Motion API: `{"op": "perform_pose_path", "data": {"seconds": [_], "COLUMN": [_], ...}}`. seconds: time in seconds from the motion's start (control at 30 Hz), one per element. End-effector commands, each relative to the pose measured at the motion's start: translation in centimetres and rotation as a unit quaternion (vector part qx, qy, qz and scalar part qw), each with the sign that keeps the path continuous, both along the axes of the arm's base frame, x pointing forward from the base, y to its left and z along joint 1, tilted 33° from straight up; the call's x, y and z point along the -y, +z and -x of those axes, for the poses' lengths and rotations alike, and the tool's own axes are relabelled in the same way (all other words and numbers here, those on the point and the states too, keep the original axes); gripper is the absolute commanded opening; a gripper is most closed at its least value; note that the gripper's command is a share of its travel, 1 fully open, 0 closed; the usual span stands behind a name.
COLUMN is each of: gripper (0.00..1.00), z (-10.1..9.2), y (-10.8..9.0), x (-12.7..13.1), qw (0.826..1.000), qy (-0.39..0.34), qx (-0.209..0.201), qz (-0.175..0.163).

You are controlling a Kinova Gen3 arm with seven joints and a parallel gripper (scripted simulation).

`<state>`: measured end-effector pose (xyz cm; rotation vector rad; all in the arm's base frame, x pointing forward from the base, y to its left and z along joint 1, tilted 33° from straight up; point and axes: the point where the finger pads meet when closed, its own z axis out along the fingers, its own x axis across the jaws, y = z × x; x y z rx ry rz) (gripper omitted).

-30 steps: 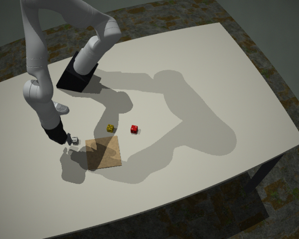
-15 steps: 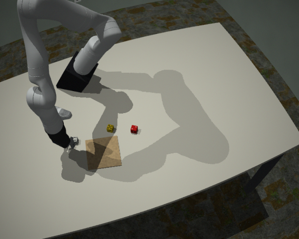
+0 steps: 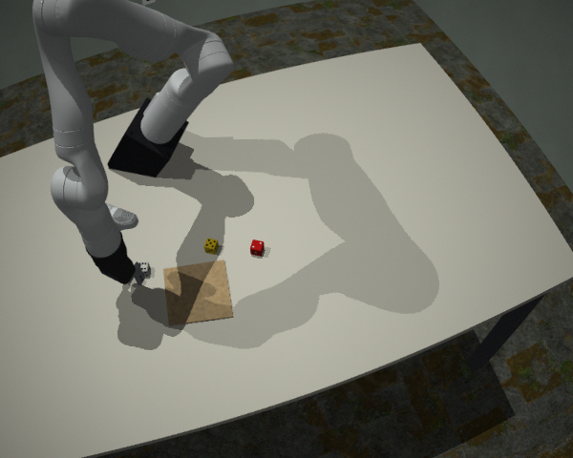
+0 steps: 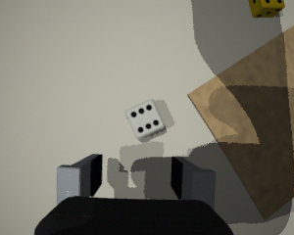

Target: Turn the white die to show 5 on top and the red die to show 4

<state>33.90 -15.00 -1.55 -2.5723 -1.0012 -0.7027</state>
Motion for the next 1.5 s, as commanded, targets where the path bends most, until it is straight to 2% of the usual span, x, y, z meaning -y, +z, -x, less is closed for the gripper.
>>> {"op": "perform_pose_path", "data": {"seconds": [0.0,0.83,1.03,1.1,1.47], "gripper": [1.00,1.00,1.00,1.00,1.00], "z": [0.0,0.0,0.2,0.2,0.7], "y": [-0.1,0.2,1.5,1.5,5.7], "x": [0.0,-0.6,-3.3,-3.3,-11.9], "qw": [1.000,1.000,1.000,1.000,1.000], "qy": [-0.004,-0.004,-0.004,-0.004,-0.004], "qx": [-0.001,-0.001,-0.001,-0.001,-0.001], "qz": [-0.001,-0.001,-0.001,-0.001,-0.001]}}
